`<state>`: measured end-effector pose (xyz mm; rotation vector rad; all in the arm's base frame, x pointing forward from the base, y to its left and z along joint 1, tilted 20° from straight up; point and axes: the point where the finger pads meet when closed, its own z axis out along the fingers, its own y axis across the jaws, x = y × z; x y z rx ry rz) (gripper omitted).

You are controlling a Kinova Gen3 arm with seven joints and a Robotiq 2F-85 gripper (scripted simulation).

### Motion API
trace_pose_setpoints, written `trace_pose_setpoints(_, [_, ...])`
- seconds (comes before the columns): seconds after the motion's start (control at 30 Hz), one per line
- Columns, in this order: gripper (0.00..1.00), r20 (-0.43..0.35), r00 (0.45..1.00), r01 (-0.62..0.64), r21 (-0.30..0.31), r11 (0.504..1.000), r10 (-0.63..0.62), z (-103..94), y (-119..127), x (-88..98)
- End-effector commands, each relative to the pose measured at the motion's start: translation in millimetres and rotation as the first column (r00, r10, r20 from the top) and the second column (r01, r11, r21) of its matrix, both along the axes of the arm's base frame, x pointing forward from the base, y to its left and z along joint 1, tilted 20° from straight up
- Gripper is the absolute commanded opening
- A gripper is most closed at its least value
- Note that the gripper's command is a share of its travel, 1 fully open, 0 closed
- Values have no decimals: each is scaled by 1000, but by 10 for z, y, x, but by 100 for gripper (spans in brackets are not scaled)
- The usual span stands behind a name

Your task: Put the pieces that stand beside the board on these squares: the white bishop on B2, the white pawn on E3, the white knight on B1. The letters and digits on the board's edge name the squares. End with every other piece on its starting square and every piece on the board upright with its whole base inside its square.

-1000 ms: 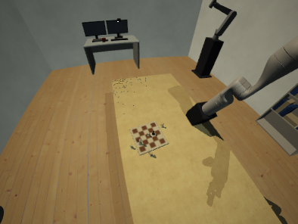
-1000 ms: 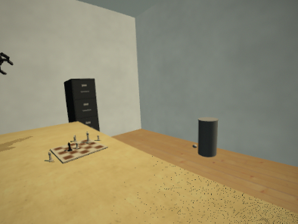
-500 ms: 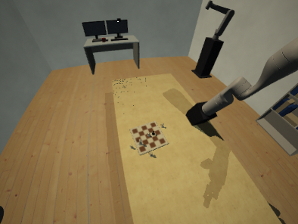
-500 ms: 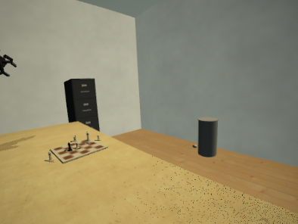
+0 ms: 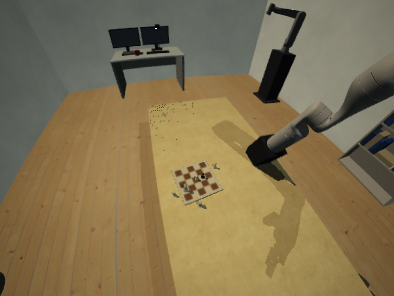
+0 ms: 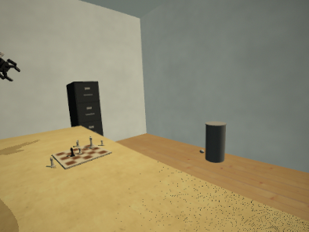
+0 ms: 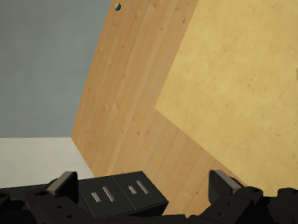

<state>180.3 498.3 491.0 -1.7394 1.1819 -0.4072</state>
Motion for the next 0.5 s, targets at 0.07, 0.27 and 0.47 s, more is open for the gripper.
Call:
trace_pose_setpoints(0.07, [100,-28,999,23,-32,999,-24,-171,15,161])
trace_pose_setpoints(0.27, [100,-28,999,23,-32,999,-24,-171,15,161])
trace_pose_setpoints(0.47, [100,-53,997,47,-66,997,-50,-345,15,325])
